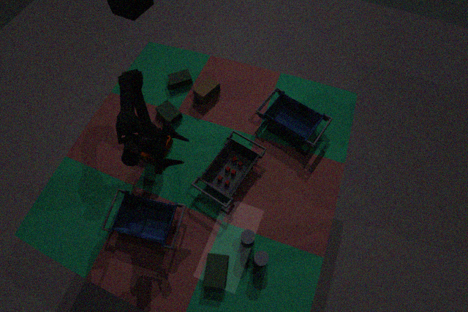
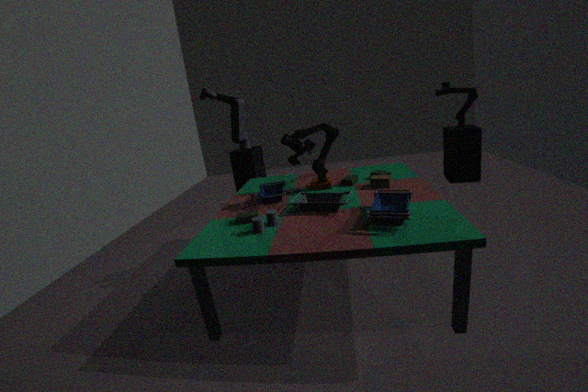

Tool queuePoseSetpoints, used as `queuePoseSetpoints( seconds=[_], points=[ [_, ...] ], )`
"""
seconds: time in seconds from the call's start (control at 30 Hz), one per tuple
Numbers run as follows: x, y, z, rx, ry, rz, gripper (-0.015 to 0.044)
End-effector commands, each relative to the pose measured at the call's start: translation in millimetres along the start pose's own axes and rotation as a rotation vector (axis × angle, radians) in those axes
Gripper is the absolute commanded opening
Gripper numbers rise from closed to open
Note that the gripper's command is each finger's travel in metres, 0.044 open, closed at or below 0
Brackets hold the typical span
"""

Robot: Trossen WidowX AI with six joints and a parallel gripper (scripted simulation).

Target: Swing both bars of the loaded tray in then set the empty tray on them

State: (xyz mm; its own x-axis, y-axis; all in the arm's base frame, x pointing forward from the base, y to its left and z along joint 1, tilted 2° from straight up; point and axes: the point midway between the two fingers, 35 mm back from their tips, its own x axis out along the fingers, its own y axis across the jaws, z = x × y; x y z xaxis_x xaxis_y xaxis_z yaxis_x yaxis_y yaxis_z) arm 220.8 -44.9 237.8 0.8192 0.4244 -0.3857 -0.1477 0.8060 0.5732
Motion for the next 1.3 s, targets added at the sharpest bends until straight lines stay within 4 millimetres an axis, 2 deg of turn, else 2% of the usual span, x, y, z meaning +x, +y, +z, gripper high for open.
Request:
queuePoseSetpoints(
  seconds=[0.0, 0.23, 0.37, 0.53, 0.73, 0.9, 1.07, 1.13, 1.27],
  points=[
    [0.0, 0.0, 0.0, 0.000, 0.000, 0.000, 0.0374],
    [0.5, -0.9, 0.9, 0.002, 0.006, -0.004, 0.0190],
    [13.8, -19.6, 17.6, 0.041, 0.130, -0.082, 0.0088],
    [41.9, -50.8, 36.7, 0.067, 0.323, -0.209, 0.0088],
    [87.3, -89.0, 48.6, 0.045, 0.555, -0.375, 0.0088],
    [132.9, -118.3, 48.5, -0.020, 0.739, -0.525, 0.0088],
    [181.2, -142.1, 39.1, -0.126, 0.901, -0.678, 0.0088],
    [188.0, -145.0, 37.1, -0.143, 0.922, -0.699, 0.0088],
    [188.0, -145.0, 37.1, -0.143, 0.922, -0.699, 0.0088]
  ],
)
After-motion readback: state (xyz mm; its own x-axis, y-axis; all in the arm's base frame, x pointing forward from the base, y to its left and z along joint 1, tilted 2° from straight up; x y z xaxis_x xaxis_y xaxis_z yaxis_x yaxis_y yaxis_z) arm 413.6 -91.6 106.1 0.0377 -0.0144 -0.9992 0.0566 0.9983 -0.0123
